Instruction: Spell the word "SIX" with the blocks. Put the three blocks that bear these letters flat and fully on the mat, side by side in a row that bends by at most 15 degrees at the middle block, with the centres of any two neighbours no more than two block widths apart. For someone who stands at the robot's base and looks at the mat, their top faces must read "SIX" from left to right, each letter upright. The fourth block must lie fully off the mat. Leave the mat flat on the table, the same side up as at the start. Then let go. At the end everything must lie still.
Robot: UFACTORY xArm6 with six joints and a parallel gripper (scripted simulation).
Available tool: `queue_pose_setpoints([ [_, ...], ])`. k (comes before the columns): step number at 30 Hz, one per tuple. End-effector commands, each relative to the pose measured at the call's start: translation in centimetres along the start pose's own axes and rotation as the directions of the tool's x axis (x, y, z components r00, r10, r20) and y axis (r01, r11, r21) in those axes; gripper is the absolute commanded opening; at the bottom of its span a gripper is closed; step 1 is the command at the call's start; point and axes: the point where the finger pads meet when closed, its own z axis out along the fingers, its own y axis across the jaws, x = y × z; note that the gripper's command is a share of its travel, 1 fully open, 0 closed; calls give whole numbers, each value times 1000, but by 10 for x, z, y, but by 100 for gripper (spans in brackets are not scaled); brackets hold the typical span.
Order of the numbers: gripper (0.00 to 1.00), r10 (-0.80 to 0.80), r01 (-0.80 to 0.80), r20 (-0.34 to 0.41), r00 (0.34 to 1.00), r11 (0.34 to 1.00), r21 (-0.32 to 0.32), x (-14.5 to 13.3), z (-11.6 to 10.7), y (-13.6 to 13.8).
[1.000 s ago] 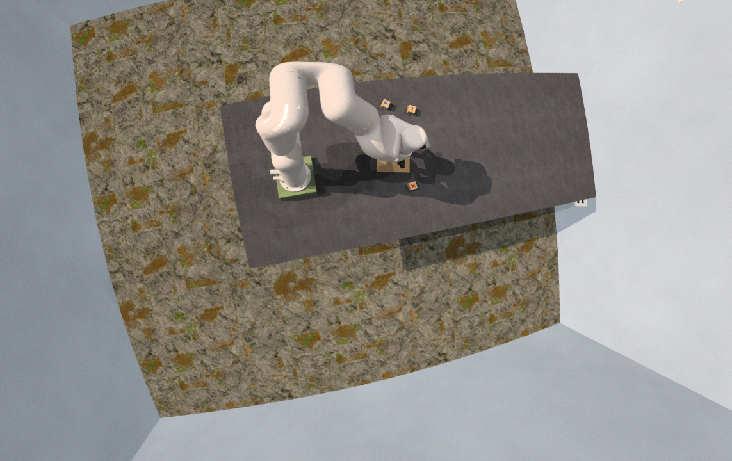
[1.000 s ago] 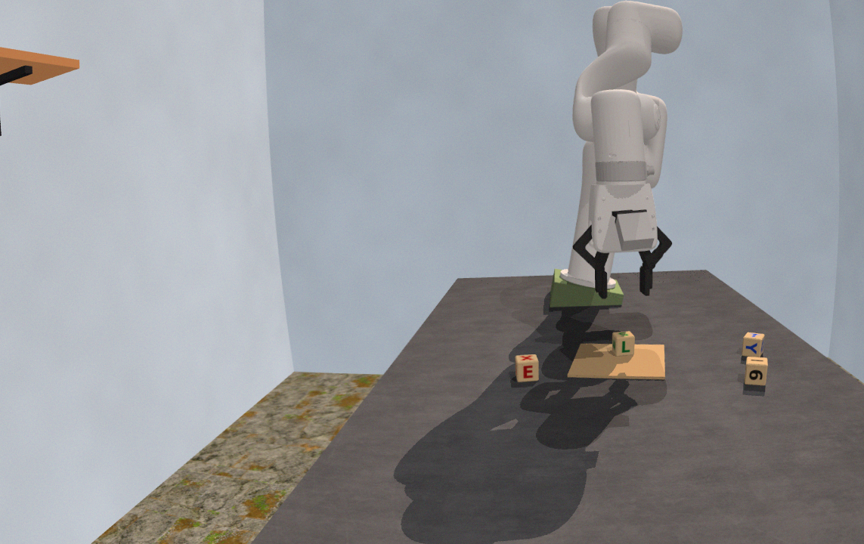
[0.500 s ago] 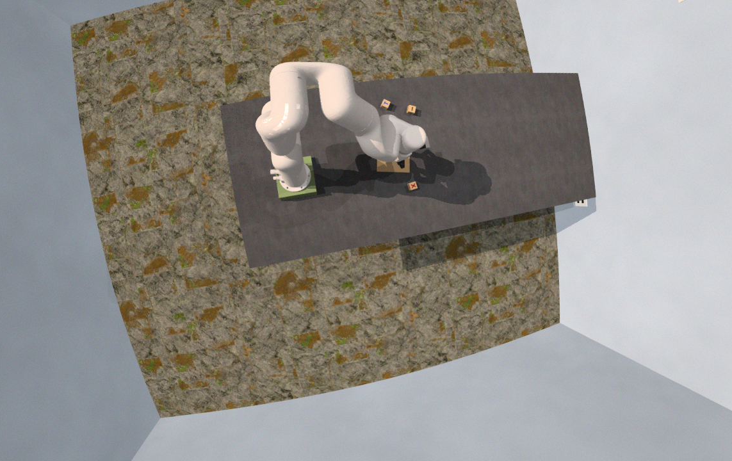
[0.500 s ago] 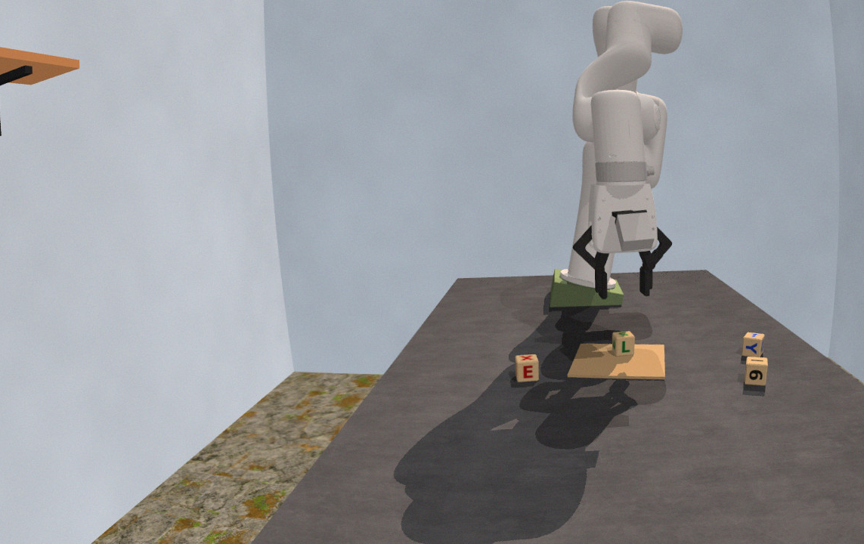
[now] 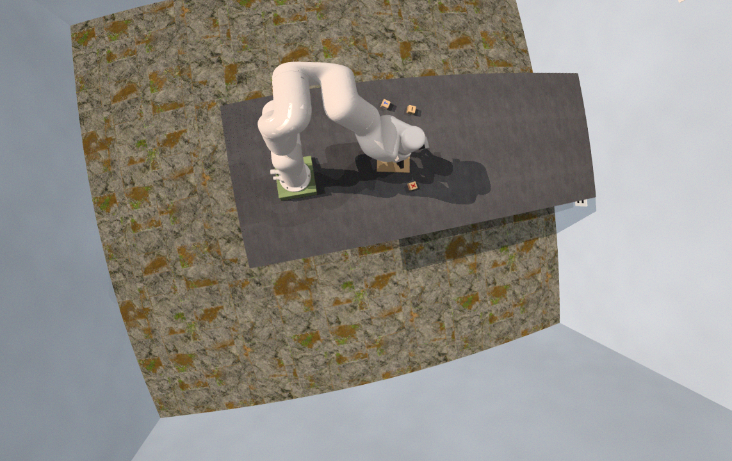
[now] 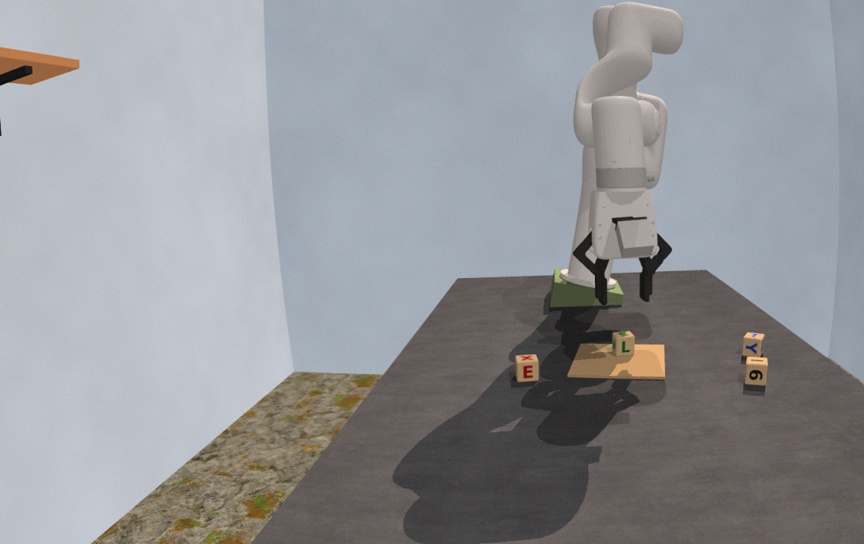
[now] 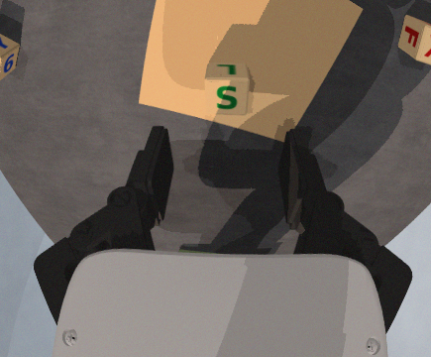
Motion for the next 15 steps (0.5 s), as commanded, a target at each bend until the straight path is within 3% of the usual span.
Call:
queue_pose_setpoints([
  [1,69,0,0,-4,1000,1000,-1,1,5,0],
  [15,69,0,0,-4,1000,1000,-1,1,24,0],
])
